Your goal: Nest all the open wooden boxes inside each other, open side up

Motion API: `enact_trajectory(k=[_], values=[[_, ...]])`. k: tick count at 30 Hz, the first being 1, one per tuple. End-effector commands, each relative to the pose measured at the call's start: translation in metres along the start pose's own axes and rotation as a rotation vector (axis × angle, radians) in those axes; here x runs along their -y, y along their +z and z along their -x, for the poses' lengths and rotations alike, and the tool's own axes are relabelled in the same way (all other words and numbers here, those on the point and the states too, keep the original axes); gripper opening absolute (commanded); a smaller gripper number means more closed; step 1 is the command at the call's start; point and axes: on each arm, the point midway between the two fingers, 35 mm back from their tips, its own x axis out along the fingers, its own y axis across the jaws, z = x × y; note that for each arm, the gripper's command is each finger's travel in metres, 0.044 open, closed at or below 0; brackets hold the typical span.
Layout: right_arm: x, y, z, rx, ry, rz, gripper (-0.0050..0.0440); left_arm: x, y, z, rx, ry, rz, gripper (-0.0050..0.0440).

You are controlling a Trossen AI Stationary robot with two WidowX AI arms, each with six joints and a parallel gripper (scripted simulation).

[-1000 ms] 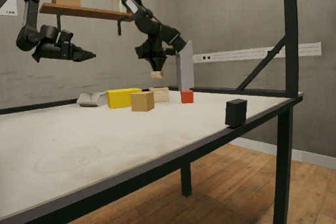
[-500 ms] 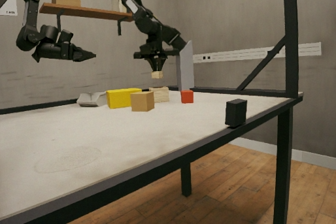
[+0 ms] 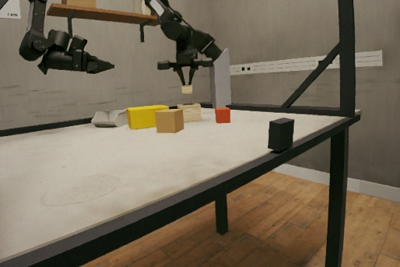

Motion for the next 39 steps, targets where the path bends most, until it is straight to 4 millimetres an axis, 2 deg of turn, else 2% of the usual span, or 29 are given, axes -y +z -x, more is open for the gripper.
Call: enact_trajectory(k=[1,10,12,27,29,39], values=[[0.003,0.0043,0.0033,0.019,-0.007,0.128,0.0127,-0.0004,-0.0006,0.0008,-0.001,0.001,-0.001,0.04],[0.003,0.0043,0.0034,0.018,-0.01,0.442,0.0127,-0.0004,-0.0006,0.0008,-0.001,0.001,-0.001,0.04],[0.003,0.0043,0.0034,0.018,-0.01,0.442,0.0127,-0.0004,-0.0006,0.0008,-0.001,0.001,-0.001,0.04],[0.003,0.0042,0.0034,0.015,-0.014,0.967,0.0127,-0.0004,-0.0006,0.0008,-0.001,0.001,-0.001,0.04],[0.003,0.0042,0.0034,0.015,-0.014,0.967,0.0127,-0.0004,-0.0006,0.0008,-0.001,0.001,-0.001,0.04],[0.003,0.0042,0.0034,0.012,-0.017,1.316,0.0127,-0.0004,-0.0006,0.0008,-0.001,0.001,-0.001,0.04]])
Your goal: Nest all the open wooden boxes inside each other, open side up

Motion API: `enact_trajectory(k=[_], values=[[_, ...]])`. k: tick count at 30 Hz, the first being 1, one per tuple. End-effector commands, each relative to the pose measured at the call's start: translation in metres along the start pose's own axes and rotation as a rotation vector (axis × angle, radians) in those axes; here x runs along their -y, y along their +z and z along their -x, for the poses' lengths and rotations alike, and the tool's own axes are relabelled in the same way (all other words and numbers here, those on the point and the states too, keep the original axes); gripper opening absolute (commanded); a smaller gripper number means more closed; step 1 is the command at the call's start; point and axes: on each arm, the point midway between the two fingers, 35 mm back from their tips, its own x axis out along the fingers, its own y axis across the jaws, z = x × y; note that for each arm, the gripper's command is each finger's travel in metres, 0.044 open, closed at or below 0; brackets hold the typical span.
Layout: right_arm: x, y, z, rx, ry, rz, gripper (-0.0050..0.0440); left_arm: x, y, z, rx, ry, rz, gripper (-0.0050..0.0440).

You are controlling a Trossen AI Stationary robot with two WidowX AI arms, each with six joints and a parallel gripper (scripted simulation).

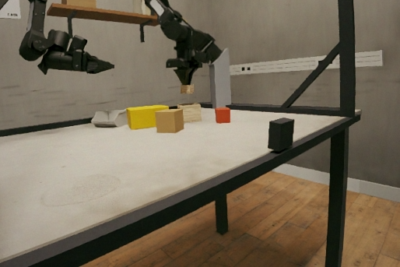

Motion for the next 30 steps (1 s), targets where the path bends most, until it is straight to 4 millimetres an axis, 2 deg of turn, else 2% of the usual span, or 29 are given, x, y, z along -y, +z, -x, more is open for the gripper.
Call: enact_trajectory(k=[1,15,24,30], values=[[0.005,-0.001,0.003,0.0,-0.02,0.138,0.0127,0.0,-0.001,0.001,-0.001,0.001,-0.001,0.04],[0.005,-0.001,0.003,-0.004,-0.021,0.524,0.0127,0.0,-0.001,0.001,-0.001,0.001,-0.001,0.04],[0.004,0.0,0.001,-0.003,-0.015,0.543,0.0127,0.0,-0.001,0.001,-0.001,0.001,-0.001,0.04],[0.001,0.001,-0.008,0.002,-0.007,0.546,0.0127,0.0,-0.001,0.001,-0.001,0.001,-0.001,0.04]])
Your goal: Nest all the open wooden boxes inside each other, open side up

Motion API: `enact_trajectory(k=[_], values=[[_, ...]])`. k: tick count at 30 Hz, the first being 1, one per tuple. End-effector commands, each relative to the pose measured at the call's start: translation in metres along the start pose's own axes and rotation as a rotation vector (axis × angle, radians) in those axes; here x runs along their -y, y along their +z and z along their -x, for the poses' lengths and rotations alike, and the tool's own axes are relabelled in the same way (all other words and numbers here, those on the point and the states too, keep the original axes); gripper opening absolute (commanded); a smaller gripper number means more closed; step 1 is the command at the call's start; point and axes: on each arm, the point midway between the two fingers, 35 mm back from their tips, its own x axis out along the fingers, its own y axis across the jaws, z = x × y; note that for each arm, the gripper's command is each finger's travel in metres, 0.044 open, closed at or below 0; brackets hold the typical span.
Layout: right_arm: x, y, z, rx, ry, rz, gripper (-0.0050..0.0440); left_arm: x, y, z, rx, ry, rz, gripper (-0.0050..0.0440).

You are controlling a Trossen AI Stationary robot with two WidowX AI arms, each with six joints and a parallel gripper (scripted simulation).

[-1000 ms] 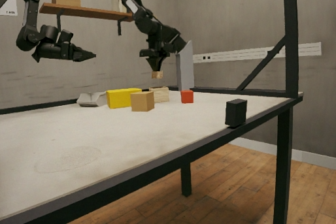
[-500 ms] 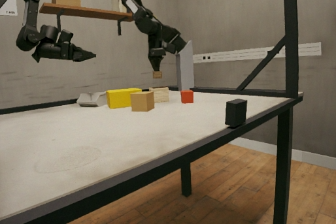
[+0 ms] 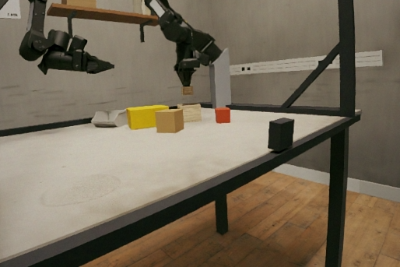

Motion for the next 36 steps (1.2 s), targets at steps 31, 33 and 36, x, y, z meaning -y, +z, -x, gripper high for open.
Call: enact_trajectory(k=[31,33,36], values=[[0.005,-0.004,-0.037,-0.003,-0.013,-0.005,0.0127,0.0,-0.001,0.001,-0.001,0.001,-0.001,0.04],[0.006,-0.005,-0.038,-0.002,-0.013,-0.006,0.0127,0.0,-0.001,0.001,-0.001,0.001,-0.001,0.04],[0.004,-0.003,-0.041,0.001,-0.009,-0.001,0.0127,0.0,-0.001,0.001,-0.001,0.001,-0.001,0.04]])
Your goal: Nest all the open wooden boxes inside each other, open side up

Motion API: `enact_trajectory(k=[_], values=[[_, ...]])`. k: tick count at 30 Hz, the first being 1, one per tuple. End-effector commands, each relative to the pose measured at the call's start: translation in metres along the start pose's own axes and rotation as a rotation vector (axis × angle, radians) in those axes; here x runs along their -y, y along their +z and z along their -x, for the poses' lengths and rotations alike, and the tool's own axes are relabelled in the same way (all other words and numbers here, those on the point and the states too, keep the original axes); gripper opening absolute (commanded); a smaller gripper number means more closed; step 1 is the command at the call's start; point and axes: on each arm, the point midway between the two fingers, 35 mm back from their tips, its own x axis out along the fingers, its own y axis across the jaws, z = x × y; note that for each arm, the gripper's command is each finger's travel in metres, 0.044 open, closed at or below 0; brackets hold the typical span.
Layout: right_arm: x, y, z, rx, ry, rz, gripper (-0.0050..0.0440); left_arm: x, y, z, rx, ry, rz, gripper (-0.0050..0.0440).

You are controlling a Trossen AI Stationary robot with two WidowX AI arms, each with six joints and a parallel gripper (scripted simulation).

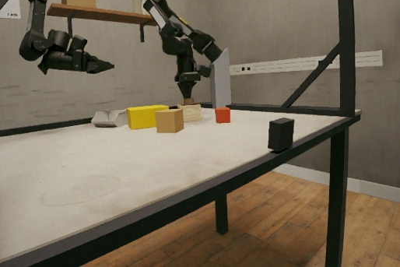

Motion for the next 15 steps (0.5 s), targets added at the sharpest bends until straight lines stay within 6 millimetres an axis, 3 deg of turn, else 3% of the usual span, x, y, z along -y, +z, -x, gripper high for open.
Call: enact_trajectory(k=[1,15], values=[[0.003,-0.002,-0.001,-0.001,-0.01,-0.003,0.0127,0.0,-0.001,0.001,-0.001,0.001,-0.001,0.04],[0.002,-0.001,-0.015,0.0,-0.008,-0.001,0.0127,0.0,-0.001,0.001,-0.001,0.001,-0.001,0.04]])
